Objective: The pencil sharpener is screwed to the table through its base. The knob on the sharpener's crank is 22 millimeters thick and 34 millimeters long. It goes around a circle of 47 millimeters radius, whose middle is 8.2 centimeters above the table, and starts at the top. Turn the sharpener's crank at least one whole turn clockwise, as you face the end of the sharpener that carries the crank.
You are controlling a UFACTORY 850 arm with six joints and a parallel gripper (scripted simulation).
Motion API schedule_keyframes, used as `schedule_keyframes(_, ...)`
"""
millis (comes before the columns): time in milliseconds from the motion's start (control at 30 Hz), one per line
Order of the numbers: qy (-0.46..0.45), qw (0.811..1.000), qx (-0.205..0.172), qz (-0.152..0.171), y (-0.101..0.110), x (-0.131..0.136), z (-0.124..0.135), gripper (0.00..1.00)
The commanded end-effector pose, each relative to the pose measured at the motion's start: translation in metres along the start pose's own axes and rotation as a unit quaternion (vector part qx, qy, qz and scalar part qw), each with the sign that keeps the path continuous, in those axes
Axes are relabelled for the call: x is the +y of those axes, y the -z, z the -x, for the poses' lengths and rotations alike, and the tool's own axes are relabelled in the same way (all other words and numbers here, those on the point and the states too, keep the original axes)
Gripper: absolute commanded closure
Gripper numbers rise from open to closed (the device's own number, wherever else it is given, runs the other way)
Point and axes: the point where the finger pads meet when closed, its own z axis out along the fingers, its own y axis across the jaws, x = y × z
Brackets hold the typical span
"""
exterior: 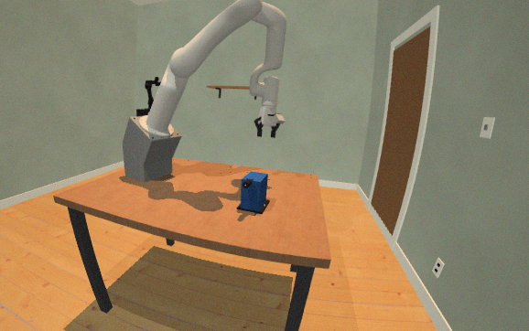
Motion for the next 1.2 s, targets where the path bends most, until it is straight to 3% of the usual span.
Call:
schedule_keyframes(0,0.000,1.000,0.000,-0.001,0.001,-0.001,0.000,0.00)
schedule_keyframes(633,-0.007,1.000,0.000,-0.002,-0.002,0.000,-0.006,0.00)
schedule_keyframes(1033,-0.123,0.992,-0.008,-0.021,-0.046,0.039,-0.118,0.00)
schedule_keyframes(1100,-0.123,0.992,-0.008,-0.021,-0.046,0.039,-0.118,0.00)
schedule_keyframes(1133,-0.150,0.988,-0.010,-0.024,-0.054,0.054,-0.142,0.00)
schedule_keyframes(1167,-0.155,0.987,-0.011,-0.025,-0.056,0.057,-0.148,0.00)
